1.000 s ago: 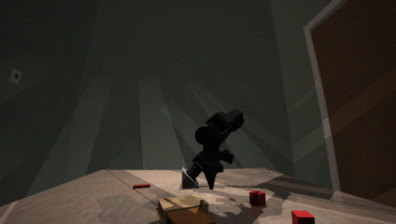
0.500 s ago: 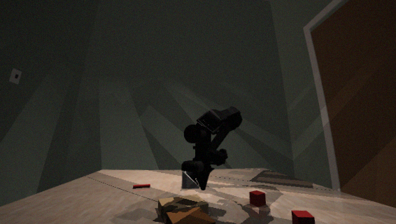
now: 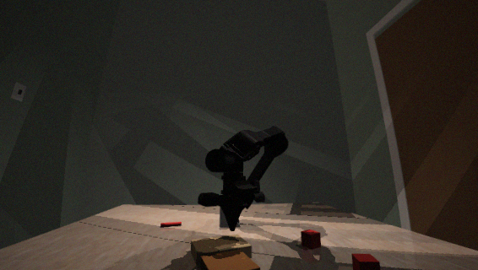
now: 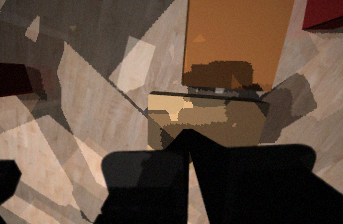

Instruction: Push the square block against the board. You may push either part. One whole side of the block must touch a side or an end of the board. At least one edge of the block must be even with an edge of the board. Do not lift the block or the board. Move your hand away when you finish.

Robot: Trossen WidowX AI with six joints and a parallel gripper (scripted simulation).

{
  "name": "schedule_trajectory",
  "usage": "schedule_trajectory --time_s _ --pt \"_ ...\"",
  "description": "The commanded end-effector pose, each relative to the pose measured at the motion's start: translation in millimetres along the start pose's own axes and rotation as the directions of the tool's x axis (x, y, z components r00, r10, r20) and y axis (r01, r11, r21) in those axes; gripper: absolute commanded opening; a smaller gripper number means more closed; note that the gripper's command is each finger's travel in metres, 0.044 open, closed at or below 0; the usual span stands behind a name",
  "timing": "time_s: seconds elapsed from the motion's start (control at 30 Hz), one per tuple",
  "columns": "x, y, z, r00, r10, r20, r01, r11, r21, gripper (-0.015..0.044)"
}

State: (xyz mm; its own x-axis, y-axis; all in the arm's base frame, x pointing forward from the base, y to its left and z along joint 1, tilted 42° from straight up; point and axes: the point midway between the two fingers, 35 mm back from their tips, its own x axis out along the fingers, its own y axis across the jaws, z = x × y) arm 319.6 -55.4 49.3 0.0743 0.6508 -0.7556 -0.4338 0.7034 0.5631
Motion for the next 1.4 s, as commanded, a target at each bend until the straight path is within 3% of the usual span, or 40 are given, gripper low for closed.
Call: schedule_trajectory --time_s 0.0,0.3,0.6,1.0,1.37 --pt "-1.3 -12.1 -0.5 1.000 -0.009 -0.002 0.009 0.991 0.136 0.0000" --pt "-1.5 -34.8 -4.6 1.000 -0.009 -0.004 0.010 0.902 0.432 0.0000" --pt "-1.3 -56.9 -10.3 1.000 -0.007 -0.005 0.009 0.727 0.686 0.0000" --pt "-0.1 -86.3 -20.9 1.000 -0.005 -0.006 0.007 0.390 0.921 0.0000" --pt "2.4 -112.0 -32.8 1.000 0.001 -0.005 0.005 0.022 1.000 0.0000"
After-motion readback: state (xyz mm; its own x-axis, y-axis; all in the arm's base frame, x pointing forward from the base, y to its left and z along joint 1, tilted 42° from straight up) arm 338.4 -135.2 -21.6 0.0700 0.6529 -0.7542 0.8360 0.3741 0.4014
